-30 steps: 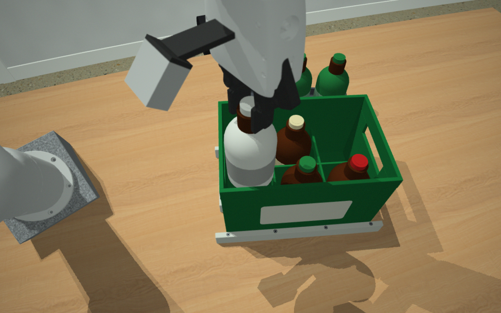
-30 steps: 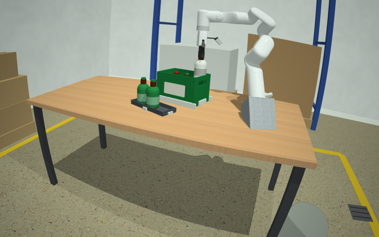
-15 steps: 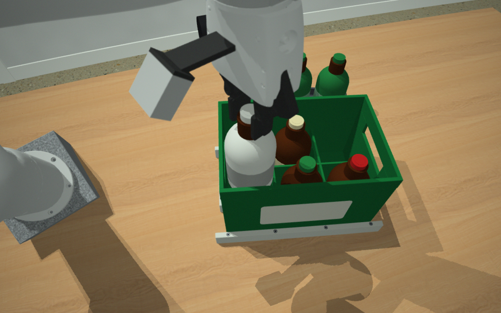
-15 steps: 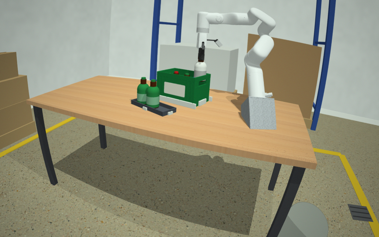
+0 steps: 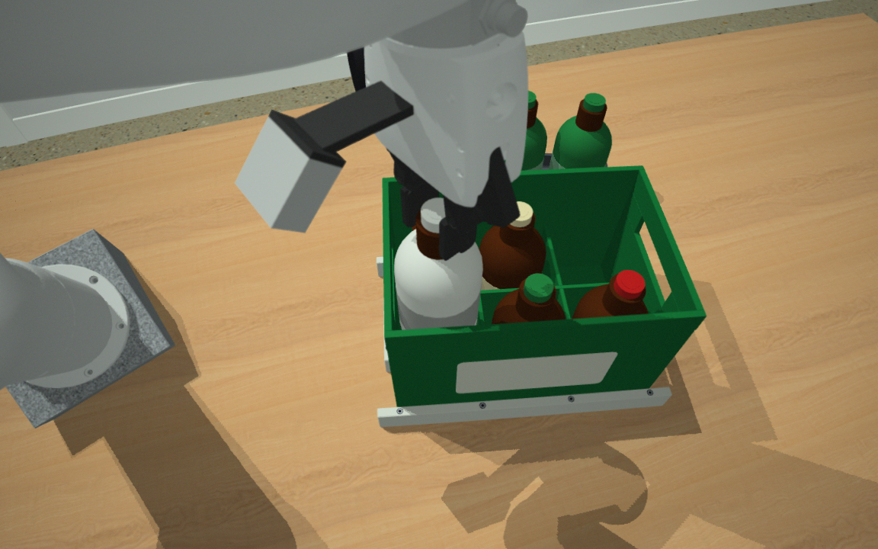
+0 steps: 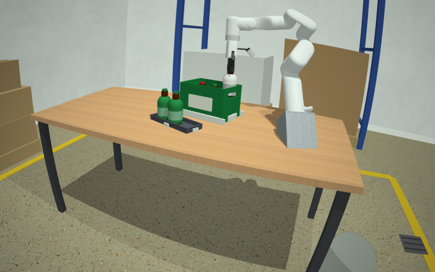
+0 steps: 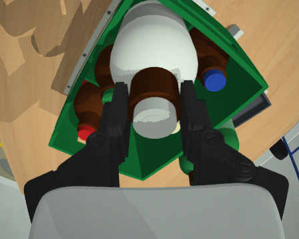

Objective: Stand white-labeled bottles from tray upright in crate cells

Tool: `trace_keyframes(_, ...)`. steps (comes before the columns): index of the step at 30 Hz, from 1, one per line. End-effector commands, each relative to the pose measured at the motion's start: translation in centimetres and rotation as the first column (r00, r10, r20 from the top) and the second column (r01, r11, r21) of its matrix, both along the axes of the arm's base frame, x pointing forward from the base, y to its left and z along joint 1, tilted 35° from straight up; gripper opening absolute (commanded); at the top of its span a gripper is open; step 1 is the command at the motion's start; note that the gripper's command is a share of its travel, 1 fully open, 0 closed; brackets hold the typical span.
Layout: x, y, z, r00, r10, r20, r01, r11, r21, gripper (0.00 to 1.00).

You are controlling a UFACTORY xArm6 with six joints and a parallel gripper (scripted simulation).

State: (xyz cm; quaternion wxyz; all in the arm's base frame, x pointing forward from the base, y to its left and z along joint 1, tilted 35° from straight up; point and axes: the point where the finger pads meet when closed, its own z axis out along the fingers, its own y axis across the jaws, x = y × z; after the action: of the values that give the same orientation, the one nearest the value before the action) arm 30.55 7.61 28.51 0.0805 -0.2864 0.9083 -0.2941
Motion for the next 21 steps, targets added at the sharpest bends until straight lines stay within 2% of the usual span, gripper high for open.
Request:
trace_keyframes(1, 0.14, -0.03, -0.05, 1.000, 0.001, 0.003, -0.001, 1.000, 0.003, 0.00)
trace_keyframes(21, 0.32, -0.30, -0.50, 1.000, 0.001, 0.003, -0.001, 1.000, 0.003, 0.00)
